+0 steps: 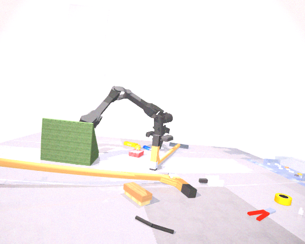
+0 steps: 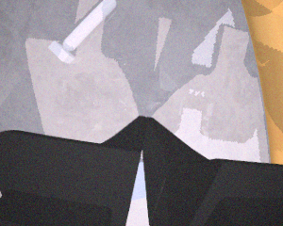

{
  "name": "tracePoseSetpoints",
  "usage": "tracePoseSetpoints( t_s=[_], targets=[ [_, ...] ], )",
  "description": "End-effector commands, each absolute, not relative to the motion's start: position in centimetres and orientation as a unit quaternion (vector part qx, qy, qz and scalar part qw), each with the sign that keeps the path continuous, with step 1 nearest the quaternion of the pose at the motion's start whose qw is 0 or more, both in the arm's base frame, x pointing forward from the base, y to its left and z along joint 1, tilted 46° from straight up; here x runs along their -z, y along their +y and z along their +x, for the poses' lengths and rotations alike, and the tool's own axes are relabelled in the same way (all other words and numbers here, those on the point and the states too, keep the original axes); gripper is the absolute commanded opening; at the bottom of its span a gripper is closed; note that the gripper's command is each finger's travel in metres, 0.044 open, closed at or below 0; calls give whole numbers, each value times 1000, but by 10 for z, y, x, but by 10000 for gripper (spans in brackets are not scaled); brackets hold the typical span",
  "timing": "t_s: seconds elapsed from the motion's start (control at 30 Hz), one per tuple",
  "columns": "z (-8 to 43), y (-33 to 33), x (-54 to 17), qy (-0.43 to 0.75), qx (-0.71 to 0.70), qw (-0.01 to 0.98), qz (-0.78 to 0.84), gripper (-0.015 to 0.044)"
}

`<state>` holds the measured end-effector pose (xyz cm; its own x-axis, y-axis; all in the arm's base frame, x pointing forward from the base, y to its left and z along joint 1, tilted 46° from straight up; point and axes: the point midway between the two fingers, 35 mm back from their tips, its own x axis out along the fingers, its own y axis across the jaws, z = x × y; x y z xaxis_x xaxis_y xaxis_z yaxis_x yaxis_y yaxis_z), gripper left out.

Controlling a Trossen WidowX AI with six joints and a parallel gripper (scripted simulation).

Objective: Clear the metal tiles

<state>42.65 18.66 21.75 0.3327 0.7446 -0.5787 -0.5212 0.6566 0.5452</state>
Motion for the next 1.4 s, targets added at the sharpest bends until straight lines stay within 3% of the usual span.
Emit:
tracePoseSetpoints(
  t_s=[0.0, 1.37],
  targets=[
    [419, 190, -220, 424, -390, 807, 131, 0],
    [358, 219, -232, 429, -388, 806, 125, 0]
  ],
)
